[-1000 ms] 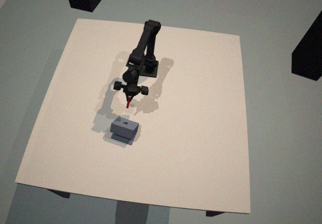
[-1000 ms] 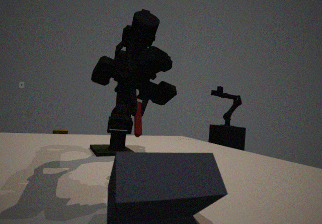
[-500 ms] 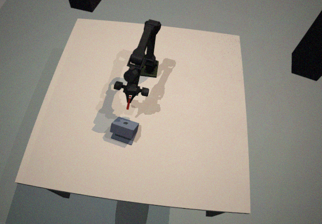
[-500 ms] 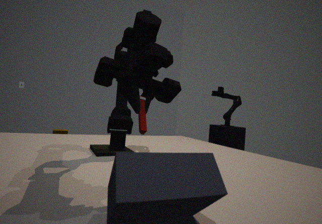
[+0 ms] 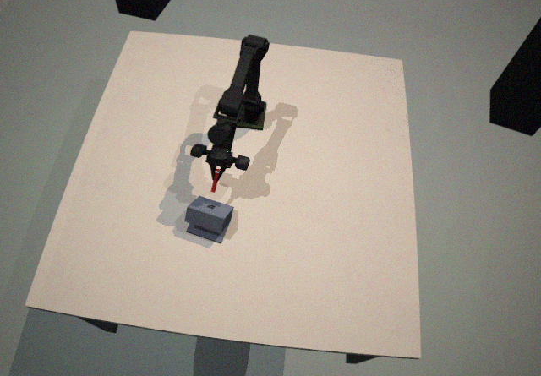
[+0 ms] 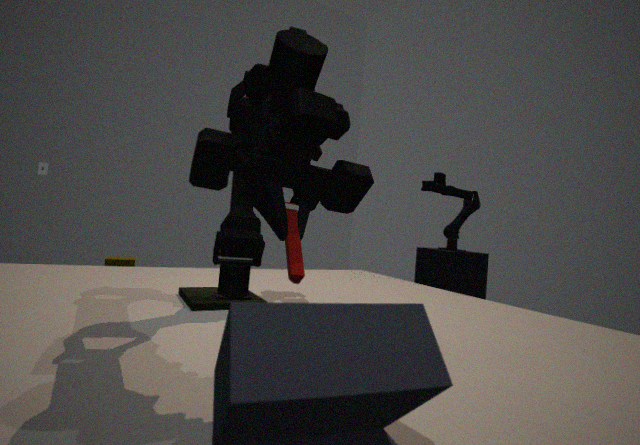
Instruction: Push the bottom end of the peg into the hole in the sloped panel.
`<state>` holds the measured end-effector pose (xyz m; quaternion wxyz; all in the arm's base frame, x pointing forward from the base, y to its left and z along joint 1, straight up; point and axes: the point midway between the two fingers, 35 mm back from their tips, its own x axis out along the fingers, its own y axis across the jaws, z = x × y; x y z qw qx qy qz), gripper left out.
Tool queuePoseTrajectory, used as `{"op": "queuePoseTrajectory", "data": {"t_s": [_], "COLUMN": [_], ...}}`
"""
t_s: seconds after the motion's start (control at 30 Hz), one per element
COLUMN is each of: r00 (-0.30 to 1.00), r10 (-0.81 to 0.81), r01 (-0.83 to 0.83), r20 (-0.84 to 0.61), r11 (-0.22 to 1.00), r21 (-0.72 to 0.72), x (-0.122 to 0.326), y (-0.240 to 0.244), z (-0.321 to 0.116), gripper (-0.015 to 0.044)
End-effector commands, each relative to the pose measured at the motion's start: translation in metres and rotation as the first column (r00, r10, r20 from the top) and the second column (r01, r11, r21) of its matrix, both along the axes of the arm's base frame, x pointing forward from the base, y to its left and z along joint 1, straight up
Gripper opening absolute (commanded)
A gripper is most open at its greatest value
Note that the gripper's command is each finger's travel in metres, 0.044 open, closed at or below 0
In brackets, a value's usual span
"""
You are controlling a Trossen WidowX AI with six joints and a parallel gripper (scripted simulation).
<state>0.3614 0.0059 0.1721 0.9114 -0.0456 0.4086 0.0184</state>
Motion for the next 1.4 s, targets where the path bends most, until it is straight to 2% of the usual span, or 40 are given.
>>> {"op": "queuePoseTrajectory", "data": {"t_s": [0.0, 0.47, 1.37], "r00": [1.0, 0.997, 0.996], "r10": [-0.027, -0.074, -0.074], "r01": [0.027, 0.071, 0.071], "r20": [0.008, 0.037, 0.041], "r11": [0.999, 0.994, 0.995], "r21": [0.024, 0.077, 0.077], "x": [0.006, 0.017, 0.033], "y": [0.001, 0.004, 0.004], "z": [-0.007, -0.017, -0.033], "gripper": [0.0, 0.0, 0.0]}}
